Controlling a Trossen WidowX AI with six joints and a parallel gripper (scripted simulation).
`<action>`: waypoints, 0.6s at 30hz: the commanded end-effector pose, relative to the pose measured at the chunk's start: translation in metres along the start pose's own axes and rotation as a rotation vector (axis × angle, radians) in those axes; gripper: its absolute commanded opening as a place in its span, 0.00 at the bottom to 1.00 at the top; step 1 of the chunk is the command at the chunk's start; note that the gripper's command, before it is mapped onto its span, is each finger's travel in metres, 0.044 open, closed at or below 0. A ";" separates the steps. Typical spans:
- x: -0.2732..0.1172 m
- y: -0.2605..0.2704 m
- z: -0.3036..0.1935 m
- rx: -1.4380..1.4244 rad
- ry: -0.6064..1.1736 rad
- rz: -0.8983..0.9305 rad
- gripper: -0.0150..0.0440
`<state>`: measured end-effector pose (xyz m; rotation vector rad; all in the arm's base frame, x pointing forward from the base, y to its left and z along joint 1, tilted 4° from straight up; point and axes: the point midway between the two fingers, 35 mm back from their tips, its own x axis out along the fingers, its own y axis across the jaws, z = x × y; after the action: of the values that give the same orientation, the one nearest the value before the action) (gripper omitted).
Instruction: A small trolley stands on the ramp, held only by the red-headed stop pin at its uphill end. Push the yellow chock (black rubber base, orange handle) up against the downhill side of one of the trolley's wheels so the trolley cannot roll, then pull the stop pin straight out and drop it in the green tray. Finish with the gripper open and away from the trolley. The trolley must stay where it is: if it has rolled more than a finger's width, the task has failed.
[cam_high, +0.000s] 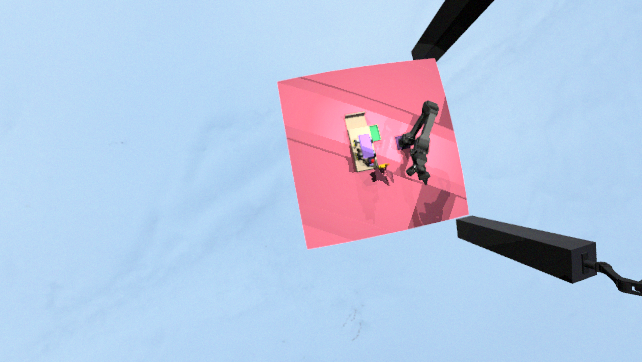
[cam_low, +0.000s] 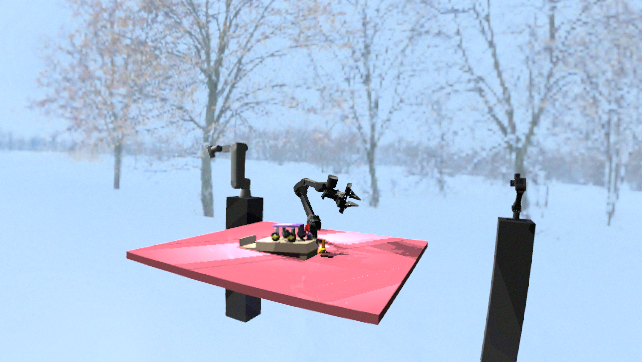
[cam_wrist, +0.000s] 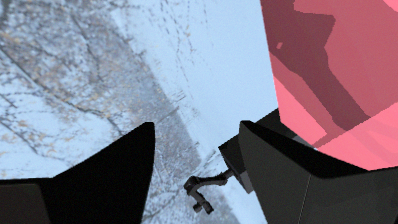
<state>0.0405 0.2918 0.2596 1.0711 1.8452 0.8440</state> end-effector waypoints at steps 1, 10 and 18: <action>0.000 -0.003 0.020 -0.144 -0.092 -0.054 0.58; -0.006 -0.020 0.059 -0.448 -0.227 -0.249 0.58; -0.019 -0.040 0.088 -0.715 -0.264 -0.484 0.58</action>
<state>0.1009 0.2775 0.2012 0.4018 1.3818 0.8977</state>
